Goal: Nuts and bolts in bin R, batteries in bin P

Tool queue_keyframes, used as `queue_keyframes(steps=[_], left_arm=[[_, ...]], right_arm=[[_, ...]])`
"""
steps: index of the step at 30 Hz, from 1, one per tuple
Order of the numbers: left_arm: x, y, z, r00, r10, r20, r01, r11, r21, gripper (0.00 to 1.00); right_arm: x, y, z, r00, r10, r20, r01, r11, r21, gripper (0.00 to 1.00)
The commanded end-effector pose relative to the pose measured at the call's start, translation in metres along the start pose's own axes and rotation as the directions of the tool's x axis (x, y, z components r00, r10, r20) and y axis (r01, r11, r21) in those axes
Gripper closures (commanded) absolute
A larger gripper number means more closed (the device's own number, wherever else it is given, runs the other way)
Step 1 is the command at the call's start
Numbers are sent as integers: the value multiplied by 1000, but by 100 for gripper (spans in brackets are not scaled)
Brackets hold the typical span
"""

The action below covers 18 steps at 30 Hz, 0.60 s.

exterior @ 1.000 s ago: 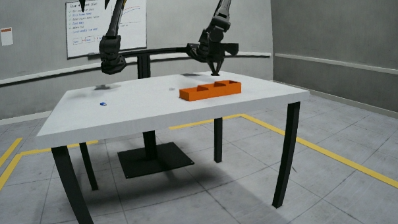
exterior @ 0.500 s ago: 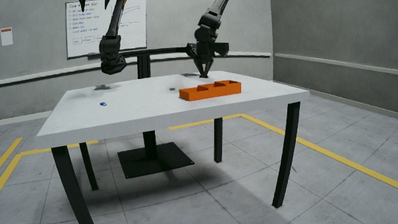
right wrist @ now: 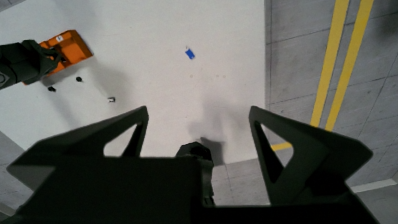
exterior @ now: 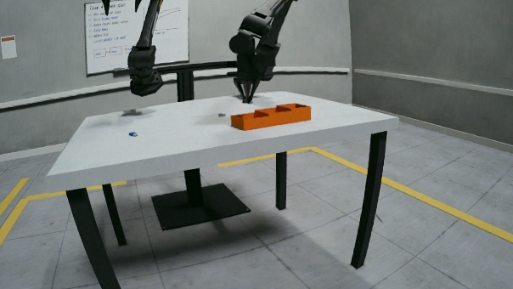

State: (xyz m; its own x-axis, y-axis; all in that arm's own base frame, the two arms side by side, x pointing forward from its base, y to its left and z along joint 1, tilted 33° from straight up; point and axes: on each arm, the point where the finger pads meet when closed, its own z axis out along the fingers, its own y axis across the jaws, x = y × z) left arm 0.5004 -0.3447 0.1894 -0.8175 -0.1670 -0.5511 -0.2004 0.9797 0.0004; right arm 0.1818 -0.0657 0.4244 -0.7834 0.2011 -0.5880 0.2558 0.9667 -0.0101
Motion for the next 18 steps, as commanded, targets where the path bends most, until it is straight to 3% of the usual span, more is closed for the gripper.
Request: queue_keyframes(steps=[1,2,9,16,18], left_arm=[[-9,-12,-8,995,101,8,-101,995,11,96],[-12,12,-11,985,172,5,-172,985,6,96],[-20,6,-14,923,384,-3,-384,923,-3,96],[-15,8,-11,813,581,-28,-582,813,-10,96],[-15,8,-11,813,581,-28,-582,813,-10,96]], right_arm=[[-12,3,-18,999,-11,38,12,1000,-1,0],[-12,3,-18,999,-11,38,12,1000,-1,0],[-12,3,-18,999,-11,38,12,1000,-1,0],[-12,3,-18,999,-11,38,12,1000,-1,0],[-12,3,-18,999,-11,38,12,1000,-1,0]])
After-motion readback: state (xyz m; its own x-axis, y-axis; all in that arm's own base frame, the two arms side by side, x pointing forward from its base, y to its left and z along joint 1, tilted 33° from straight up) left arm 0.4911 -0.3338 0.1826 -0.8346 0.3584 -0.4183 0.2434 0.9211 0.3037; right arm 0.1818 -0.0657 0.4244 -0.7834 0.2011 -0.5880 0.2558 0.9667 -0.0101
